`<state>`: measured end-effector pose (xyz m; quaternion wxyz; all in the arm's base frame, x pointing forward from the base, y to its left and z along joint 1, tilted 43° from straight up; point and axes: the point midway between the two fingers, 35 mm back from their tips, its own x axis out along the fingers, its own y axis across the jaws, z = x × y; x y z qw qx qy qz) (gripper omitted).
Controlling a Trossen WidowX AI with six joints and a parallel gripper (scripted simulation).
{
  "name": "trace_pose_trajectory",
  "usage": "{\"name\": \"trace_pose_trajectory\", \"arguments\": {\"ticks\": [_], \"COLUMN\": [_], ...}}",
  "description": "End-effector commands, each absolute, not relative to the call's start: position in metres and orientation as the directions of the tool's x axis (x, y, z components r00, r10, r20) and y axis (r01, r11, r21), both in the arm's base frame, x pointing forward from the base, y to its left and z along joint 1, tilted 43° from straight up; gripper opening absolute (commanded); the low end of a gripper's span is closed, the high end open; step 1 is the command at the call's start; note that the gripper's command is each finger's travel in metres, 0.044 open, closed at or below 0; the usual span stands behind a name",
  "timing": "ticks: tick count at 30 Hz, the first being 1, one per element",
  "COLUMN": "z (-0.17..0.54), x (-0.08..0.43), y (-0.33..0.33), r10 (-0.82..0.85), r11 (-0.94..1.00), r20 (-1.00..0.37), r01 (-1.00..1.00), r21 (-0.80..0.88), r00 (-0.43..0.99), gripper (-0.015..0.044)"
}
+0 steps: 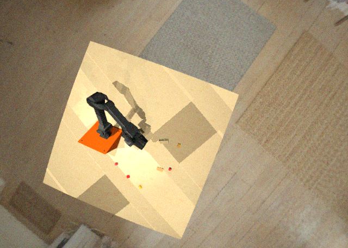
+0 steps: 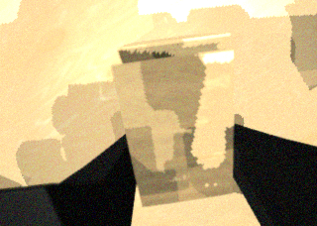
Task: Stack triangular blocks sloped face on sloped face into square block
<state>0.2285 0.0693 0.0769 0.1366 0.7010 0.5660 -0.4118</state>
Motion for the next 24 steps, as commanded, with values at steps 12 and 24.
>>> {"name": "trace_pose_trajectory", "arguments": {"ticks": [12,24], "z": [0.0713,0.0710], "x": [0.2261,0.2261], "y": [0.0731,0.0732], "r10": [0.686,0.687], "r11": [-0.323,-0.323], "r20": [-0.727,-0.727], "r01": [0.903,0.902], "r21": [-0.284,-0.286], "r00": [0.016,0.016], "gripper": [0.0000,0.0000]}}
